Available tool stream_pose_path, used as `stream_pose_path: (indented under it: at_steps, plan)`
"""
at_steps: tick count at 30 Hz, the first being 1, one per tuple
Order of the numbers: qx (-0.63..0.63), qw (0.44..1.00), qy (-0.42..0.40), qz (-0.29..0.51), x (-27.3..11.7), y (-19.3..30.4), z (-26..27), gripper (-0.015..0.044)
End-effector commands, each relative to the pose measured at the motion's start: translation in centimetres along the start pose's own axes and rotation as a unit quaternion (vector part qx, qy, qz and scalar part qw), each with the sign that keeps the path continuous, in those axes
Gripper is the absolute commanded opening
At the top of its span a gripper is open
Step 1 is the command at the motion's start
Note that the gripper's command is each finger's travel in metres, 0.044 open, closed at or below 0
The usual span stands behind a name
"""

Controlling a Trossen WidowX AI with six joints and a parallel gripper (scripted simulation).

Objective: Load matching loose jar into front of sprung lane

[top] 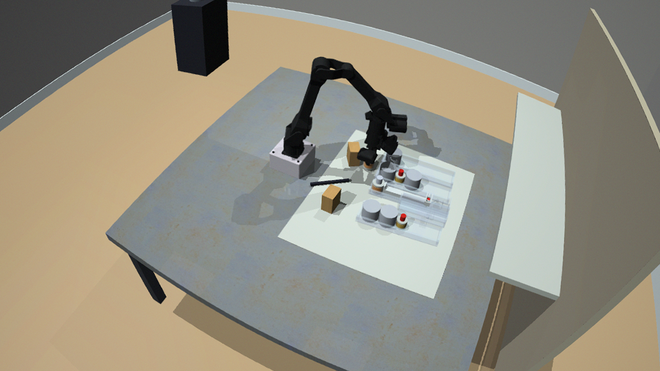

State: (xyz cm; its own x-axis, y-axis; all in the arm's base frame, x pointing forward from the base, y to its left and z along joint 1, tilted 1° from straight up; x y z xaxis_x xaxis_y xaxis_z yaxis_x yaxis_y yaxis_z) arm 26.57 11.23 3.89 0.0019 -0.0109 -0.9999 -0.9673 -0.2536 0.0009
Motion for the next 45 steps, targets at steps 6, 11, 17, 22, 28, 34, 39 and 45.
stream_pose_path:
  at_steps: [6, 11, 17, 22, 28, 34, 39, 45]
  plan:
    - [-0.009, 1.0, -0.011, 0.002, -2.5, -0.2, 0.7, 0.0]
    - [0.002, 1.0, -0.011, -0.006, -5.2, -0.7, -0.6, 0.0]
    - [0.025, 1.0, -0.002, -0.018, -8.6, -1.1, -2.2, 0.0]
    - [0.032, 0.999, 0.001, -0.021, -9.3, -1.1, -2.5, 0.0]
    - [0.023, 1.0, 0.002, -0.021, -8.1, -0.9, -4.2, 0.0]
    - [0.009, 1.0, 0.004, -0.02, -6.1, -0.1, -7.2, 0.0]
    - [-0.003, 1.0, 0.005, -0.02, -4.4, 0.8, -9.4, 0.0]
    - [-0.007, 1.0, 0.005, -0.02, -3.7, 1.2, -10.1, 0.0]
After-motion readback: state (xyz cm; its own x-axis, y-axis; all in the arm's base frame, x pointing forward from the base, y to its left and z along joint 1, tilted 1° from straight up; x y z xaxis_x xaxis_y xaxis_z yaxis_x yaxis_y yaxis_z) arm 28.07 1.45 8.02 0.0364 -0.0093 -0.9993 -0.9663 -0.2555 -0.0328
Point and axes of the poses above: the point midway between the two fingers, 35 mm back from their tips, its own x axis out along the fingers, its own z axis across the jaws, y = z × x, the point moved 3 cm from there along -x, back along the fingers, and after that the axes turned 14 degrees about -x, right-handed, at the moved point
